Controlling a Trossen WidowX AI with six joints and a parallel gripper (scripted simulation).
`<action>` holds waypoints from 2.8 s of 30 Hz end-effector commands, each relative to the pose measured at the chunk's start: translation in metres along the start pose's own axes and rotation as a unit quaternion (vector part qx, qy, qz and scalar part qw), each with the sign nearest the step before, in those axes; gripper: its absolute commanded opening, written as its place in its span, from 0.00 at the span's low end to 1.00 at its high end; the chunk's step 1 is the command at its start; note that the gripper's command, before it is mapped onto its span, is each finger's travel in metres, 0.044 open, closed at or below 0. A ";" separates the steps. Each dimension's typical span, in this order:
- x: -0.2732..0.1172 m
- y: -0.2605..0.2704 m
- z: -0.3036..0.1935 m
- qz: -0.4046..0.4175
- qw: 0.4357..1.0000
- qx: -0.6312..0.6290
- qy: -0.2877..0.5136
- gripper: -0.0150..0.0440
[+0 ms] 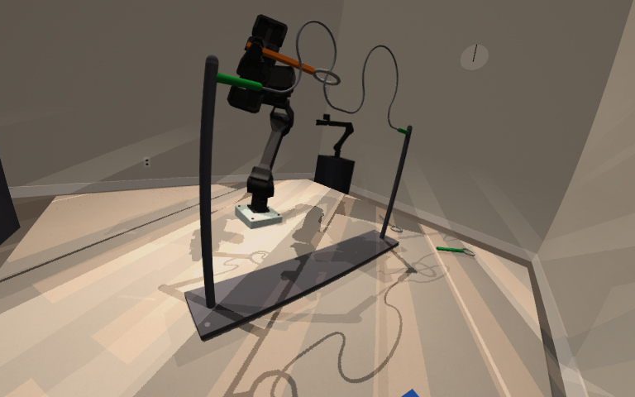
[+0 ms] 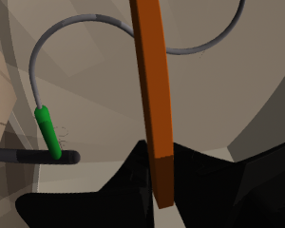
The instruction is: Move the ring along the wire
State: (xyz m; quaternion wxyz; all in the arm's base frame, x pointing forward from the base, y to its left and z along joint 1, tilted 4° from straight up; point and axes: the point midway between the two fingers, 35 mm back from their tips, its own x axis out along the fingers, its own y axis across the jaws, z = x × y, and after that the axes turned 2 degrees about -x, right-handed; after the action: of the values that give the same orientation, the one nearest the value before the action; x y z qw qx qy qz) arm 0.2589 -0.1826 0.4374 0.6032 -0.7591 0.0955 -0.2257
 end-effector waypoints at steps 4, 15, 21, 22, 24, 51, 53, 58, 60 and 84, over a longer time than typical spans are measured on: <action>-0.003 0.021 0.001 0.034 0.997 0.064 0.005 0.00; -0.010 0.058 0.012 0.098 0.979 0.179 0.011 0.00; -0.017 0.077 0.022 0.133 0.961 0.242 0.015 0.00; -0.018 0.080 0.024 0.139 0.957 0.252 0.015 0.00; -0.020 0.086 0.028 0.151 0.950 0.273 0.016 0.00; -0.062 0.134 0.097 0.292 0.800 0.524 0.029 0.00; -0.065 0.136 0.103 0.301 0.785 0.540 0.030 0.00; -0.074 0.137 0.118 0.322 0.750 0.577 0.032 0.00; -0.077 0.138 0.123 0.329 0.736 0.591 0.033 0.00; -0.103 0.128 0.170 0.374 0.636 0.674 0.039 0.00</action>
State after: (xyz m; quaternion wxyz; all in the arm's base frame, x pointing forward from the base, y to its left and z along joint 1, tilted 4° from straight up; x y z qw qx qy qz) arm 0.2640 -0.0284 0.2595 0.9747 -0.0398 0.2195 -0.0111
